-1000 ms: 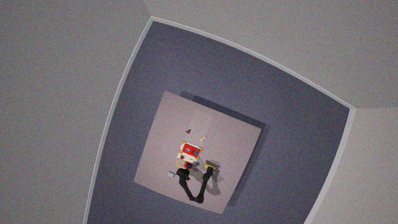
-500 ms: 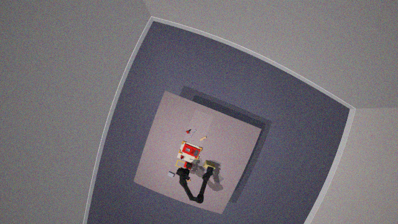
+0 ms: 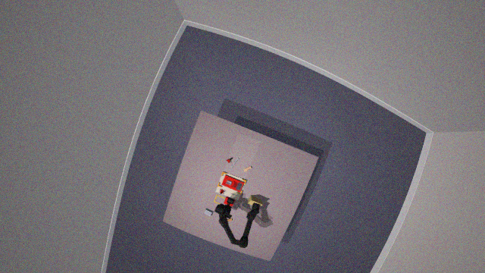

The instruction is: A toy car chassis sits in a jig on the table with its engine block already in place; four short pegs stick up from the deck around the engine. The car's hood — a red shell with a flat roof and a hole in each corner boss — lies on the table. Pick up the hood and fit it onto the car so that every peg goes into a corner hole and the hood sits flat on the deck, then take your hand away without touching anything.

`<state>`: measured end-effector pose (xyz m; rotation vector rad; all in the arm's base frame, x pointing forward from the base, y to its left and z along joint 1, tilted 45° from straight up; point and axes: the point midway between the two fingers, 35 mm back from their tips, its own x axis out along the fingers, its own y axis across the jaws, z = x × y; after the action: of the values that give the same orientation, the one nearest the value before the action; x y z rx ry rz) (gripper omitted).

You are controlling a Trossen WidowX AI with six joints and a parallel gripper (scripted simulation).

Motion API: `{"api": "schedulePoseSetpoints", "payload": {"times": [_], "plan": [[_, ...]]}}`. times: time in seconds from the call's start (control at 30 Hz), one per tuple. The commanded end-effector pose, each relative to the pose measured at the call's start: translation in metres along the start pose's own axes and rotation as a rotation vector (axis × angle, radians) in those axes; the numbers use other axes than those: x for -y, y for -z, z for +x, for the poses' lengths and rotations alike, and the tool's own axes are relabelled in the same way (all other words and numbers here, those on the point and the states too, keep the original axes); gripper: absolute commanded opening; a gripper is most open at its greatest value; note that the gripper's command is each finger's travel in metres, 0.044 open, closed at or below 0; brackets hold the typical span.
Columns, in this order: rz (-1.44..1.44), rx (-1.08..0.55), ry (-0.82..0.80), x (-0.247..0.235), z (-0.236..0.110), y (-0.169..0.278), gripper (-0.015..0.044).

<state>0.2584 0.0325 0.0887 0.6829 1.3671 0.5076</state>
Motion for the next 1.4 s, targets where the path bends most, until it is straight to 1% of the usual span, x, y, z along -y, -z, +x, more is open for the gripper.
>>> {"api": "schedulePoseSetpoints", "payload": {"times": [0.0, 1.37], "plan": [[0.003, 0.000, -0.006, -0.001, 0.004, 0.000, 0.0440], [0.003, 0.000, -0.009, -0.001, 0.029, 0.003, 0.0440]]}}
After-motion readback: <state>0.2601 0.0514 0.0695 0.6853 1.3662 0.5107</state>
